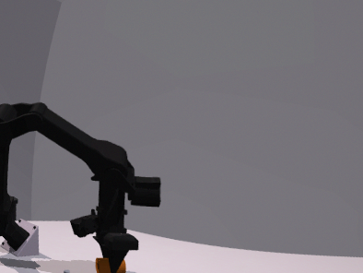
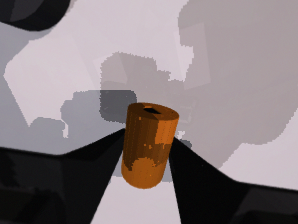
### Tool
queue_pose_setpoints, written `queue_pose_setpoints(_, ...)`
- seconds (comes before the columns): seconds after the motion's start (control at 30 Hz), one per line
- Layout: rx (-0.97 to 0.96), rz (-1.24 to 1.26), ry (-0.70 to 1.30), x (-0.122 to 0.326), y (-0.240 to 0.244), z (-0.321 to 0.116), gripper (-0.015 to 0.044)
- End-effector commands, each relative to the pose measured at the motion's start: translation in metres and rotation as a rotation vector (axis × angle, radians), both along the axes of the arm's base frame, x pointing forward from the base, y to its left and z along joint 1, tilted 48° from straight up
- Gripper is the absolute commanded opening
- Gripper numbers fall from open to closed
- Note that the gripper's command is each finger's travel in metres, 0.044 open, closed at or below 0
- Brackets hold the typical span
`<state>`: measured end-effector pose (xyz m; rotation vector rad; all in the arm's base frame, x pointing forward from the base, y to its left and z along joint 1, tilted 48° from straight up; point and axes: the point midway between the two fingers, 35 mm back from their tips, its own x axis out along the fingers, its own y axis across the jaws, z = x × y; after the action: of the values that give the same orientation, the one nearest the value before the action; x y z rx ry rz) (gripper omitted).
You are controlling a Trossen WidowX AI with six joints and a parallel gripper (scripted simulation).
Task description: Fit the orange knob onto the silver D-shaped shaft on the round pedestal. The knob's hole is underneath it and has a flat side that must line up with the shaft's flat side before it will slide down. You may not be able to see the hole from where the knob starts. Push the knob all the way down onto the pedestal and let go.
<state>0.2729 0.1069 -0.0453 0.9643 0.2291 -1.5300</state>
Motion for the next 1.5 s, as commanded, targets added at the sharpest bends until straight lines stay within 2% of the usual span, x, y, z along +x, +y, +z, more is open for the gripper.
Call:
queue_pose_setpoints(0.0,0.005,-0.019,-0.019,0.0,-0.004,-0.004,0.0179)
queue_pose_setpoints(0.13,0.007,-0.031,-0.033,0.001,-0.008,-0.008,0.0179)
queue_pose_setpoints(0.23,0.006,-0.031,-0.017,0.0,-0.008,-0.007,0.0258)
queue_pose_setpoints(0.97,0.006,-0.031,-0.017,0.0,-0.008,-0.007,0.026)
queue_pose_setpoints(1.2,0.006,-0.031,-0.017,0.0,-0.008,-0.007,0.044)
queue_pose_setpoints(1.4,0.007,-0.031,-0.017,0.0,-0.006,-0.005,0.044)
queue_pose_setpoints(1.47,0.009,-0.031,-0.017,-0.001,0.009,0.007,0.044)
